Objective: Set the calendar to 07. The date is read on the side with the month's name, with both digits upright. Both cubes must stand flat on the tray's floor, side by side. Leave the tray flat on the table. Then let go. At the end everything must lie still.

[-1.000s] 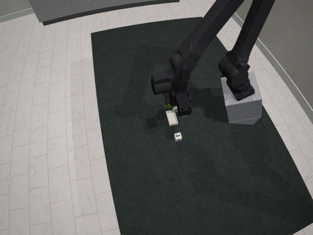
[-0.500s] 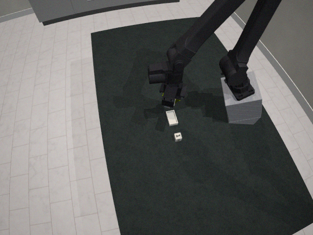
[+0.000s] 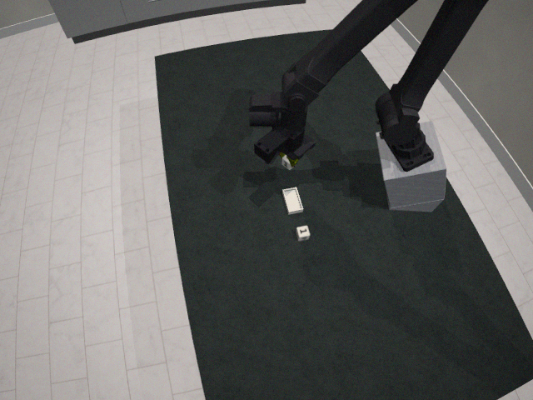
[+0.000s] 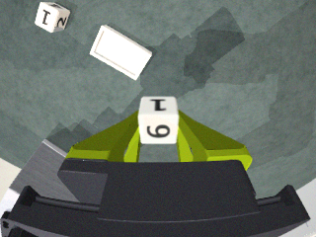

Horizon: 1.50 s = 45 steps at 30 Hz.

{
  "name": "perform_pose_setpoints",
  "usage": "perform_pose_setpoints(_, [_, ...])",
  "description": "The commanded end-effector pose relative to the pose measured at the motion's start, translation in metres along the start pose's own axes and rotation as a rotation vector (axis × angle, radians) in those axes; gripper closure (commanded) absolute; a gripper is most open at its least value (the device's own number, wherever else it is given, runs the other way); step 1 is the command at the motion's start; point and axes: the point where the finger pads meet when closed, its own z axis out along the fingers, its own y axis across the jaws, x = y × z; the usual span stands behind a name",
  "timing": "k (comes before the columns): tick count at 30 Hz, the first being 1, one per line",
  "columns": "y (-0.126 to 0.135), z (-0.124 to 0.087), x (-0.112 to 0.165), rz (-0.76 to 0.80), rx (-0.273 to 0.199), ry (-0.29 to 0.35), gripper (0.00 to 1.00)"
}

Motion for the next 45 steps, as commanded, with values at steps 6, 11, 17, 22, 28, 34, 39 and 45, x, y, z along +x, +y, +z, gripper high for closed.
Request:
perform_pose_setpoints(6, [-0.040, -0.009, -0.003, 0.343, 0.046, -0.039, 0.74])
perform_pose_setpoints(11, [-0.051, -0.009, 0.006, 0.498, 0.048, -0.044, 0.74])
perform_pose_setpoints(17, [-0.055, -0.009, 0.011, 0.598, 0.046, -0.048, 0.74])
perform_pose_setpoints(22, [-0.054, -0.011, 0.007, 0.590, 0.047, -0.055, 0.74])
perform_pose_setpoints(28, [-0.057, -0.011, 0.010, 0.599, 0.051, -0.052, 0.74])
perform_pose_setpoints(34, [-0.052, -0.003, 0.012, 0.597, 0.042, -0.043, 0.74])
perform_pose_setpoints(39, [-0.037, 0.011, 0.021, 0.593, 0.020, -0.019, 0.74])
perform_pose_setpoints(45, [-0.035, 0.037, 0.021, 0.593, 0.018, -0.017, 0.74])
